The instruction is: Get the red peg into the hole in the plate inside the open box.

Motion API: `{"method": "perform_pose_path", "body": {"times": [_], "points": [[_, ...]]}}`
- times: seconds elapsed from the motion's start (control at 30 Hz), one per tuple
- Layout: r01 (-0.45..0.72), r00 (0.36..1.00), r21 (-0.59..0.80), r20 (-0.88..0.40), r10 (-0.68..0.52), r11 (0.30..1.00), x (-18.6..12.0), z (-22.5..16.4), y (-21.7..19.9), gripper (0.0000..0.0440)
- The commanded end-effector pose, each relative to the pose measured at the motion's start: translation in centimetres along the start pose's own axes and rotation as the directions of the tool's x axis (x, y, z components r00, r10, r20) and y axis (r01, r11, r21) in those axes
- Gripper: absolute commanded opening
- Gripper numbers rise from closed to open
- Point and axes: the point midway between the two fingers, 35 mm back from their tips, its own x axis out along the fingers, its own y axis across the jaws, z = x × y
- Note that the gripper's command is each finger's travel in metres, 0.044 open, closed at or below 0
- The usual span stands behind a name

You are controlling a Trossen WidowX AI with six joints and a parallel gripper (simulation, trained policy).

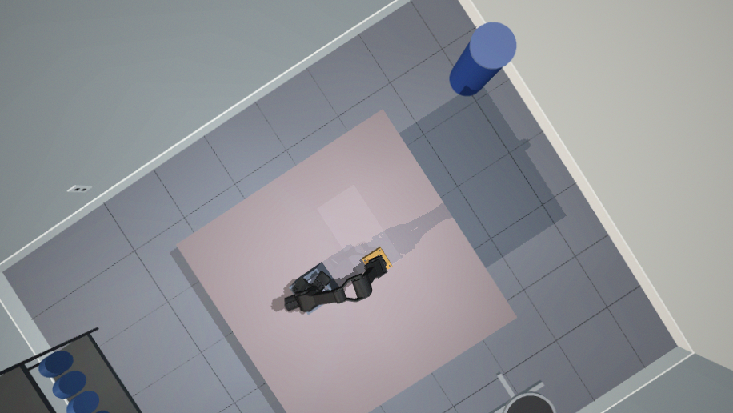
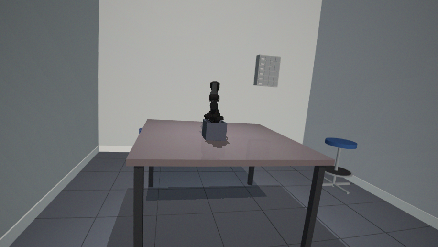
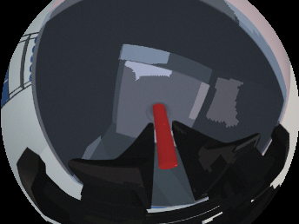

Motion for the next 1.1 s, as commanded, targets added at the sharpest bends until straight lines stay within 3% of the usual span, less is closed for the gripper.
{"method": "perform_pose_path", "body": {"times": [0.0, 0.23, 0.43, 1.07], "points": [[0.011, 1.0, -0.016, -0.027, -0.012, 1.0, 0.6, -0.1, 0.1, 0.0109], [0.006, 0.998, -0.004, -0.057, -0.006, 1.0, 0.0, 0.7, 0.0, 0.0114], [-0.026, 0.995, 0.01, -0.1, 0.027, 1.0, -1.0, 1.0, 0.5, 0.0155], [-0.224, 0.956, 0.042, -0.183, 0.228, 0.974, -7.0, 3.0, 3.0, 0.0224]]}}
